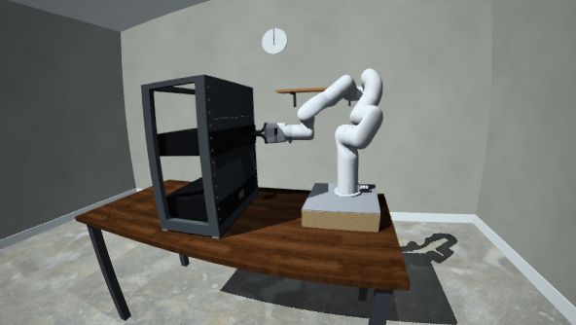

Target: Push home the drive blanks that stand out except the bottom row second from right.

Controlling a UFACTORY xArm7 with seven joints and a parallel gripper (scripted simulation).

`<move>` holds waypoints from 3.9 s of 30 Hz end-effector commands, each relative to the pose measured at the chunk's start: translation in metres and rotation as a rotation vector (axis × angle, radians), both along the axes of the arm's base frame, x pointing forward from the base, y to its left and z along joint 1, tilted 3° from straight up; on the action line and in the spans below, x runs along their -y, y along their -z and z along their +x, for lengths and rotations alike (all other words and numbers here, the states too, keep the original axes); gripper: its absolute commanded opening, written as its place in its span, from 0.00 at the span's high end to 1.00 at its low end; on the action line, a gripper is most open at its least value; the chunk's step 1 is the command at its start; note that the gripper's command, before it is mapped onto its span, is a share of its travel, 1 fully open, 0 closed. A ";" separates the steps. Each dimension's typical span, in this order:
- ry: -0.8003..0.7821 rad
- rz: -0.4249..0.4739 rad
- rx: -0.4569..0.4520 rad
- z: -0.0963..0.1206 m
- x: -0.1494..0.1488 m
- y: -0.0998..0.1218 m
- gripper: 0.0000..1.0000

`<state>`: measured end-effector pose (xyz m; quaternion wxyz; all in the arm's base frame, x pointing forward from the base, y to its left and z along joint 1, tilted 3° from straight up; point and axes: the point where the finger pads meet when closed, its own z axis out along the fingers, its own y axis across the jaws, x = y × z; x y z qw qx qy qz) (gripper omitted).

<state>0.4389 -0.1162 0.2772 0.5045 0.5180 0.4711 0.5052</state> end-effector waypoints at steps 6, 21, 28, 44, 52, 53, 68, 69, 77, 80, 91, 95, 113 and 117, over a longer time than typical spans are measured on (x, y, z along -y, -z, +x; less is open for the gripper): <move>0.001 -0.001 0.002 0.001 0.001 -0.001 1.00; 0.001 -0.001 0.002 0.004 0.001 -0.001 1.00; 0.001 -0.001 0.002 0.006 0.001 -0.001 1.00; 0.001 -0.001 0.002 0.008 0.001 -0.001 1.00; 0.001 -0.001 0.002 0.009 0.001 -0.001 1.00; 0.001 -0.001 0.002 0.009 0.001 -0.001 1.00; 0.001 -0.001 0.002 -0.006 0.000 -0.001 1.00; 0.001 -0.001 0.002 -0.006 0.000 -0.001 1.00; 0.001 -0.001 0.002 -0.054 -0.002 0.000 1.00; 0.001 -0.001 0.002 -0.069 -0.003 0.000 1.00; 0.001 -0.001 0.002 -0.087 -0.004 0.001 1.00; 0.001 -0.001 0.002 -0.087 -0.004 0.001 1.00; 0.001 -0.001 0.002 -0.087 -0.004 0.001 1.00; 0.001 -0.001 0.002 -0.087 -0.004 0.001 1.00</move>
